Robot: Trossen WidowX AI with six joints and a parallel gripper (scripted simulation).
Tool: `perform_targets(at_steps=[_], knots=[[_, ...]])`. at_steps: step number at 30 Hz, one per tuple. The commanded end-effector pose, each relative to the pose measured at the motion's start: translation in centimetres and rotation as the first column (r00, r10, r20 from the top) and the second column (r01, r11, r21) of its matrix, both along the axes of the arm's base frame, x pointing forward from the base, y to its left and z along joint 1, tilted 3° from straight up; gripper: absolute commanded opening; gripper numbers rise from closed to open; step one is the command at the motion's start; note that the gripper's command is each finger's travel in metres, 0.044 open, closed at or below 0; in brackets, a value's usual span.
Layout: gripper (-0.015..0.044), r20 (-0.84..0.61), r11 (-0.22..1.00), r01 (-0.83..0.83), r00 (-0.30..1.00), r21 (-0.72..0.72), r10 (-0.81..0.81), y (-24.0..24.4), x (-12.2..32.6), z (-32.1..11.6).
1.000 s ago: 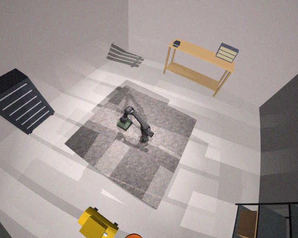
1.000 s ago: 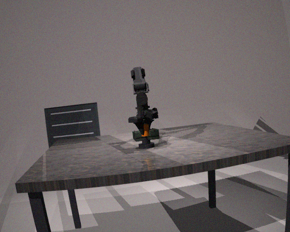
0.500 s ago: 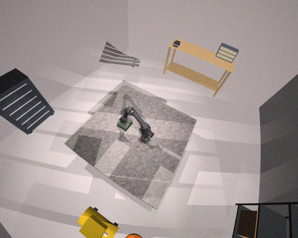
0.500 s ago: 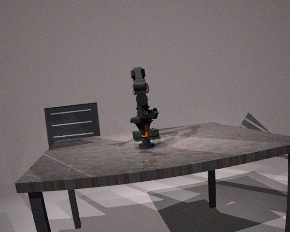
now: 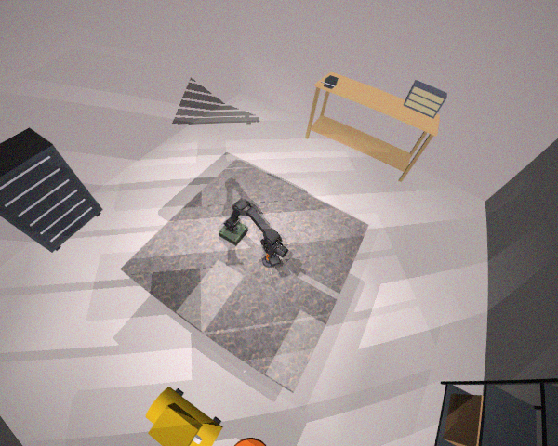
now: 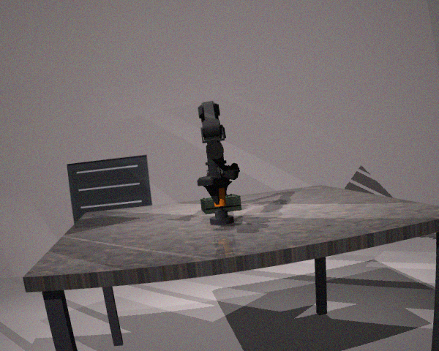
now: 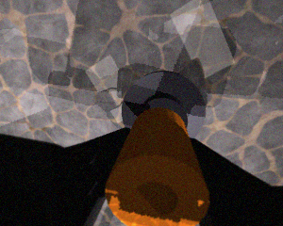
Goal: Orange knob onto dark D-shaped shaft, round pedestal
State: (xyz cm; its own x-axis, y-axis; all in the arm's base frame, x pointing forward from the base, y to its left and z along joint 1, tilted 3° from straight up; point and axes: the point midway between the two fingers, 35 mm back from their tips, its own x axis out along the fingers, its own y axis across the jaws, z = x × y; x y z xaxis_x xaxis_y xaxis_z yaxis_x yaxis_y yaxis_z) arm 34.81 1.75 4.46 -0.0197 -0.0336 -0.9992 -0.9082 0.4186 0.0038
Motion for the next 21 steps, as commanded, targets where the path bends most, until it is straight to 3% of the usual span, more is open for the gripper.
perform_targets(at_steps=[1, 6, 21], knots=[[0.0, 0.003, 0.999, -0.049, 0.999, -0.001, 0.049, -0.02, -0.04, 0.26], [0.0, -0.002, 0.979, -0.203, 0.979, 0.002, 0.203, -0.03, 0.12, 0.13], [0.0, -0.002, 0.979, -0.203, 0.979, 0.002, 0.203, -0.05, 0.2, -0.19]])
